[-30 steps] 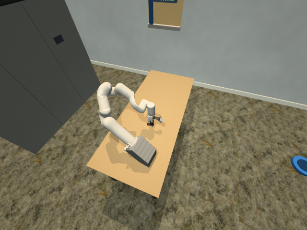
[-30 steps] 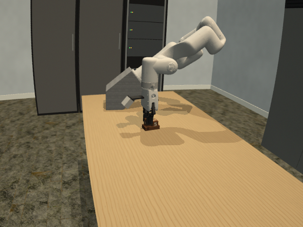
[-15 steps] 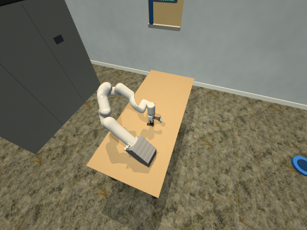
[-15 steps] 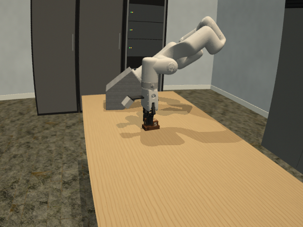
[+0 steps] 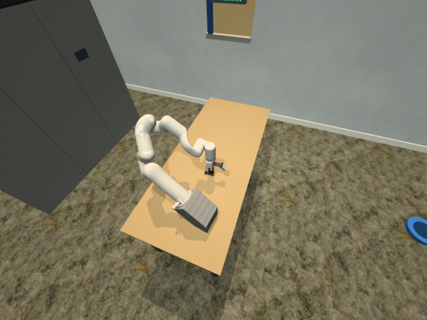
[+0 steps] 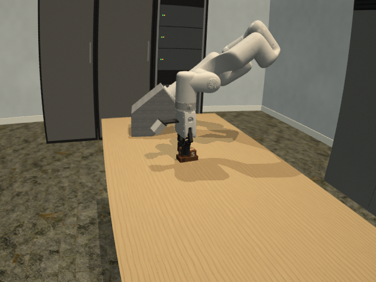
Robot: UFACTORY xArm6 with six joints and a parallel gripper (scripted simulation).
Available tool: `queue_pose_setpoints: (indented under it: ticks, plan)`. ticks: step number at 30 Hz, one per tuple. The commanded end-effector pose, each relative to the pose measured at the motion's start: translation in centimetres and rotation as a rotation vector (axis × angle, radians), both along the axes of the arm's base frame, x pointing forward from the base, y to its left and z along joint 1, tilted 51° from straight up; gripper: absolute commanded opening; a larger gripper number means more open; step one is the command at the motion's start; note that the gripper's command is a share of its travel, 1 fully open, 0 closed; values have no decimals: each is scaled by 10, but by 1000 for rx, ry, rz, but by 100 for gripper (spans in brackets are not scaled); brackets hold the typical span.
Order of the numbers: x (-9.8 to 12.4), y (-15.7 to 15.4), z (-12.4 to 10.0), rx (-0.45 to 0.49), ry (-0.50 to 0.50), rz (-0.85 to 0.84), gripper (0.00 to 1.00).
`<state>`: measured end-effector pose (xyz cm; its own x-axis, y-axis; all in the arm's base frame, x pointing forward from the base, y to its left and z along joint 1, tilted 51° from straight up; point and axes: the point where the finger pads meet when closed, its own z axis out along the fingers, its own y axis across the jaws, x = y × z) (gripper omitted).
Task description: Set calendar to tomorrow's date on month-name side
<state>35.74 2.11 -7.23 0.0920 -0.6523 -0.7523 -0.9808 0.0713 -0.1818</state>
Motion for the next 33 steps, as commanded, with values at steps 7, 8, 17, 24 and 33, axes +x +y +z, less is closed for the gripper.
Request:
queue_pose_setpoints:
  ticks: [7,8,17,24,33]
  plan:
    - [1,2,-2,-1,-2,-1,27]
    - [1,2,-2,-1,-2,-1,27]
    - [2,4,-4,-1,-2,-1,27]
    - [2,6,-5,-1,-2,-1,27]
    - [2,6,-6,-1,-2,-1,27]
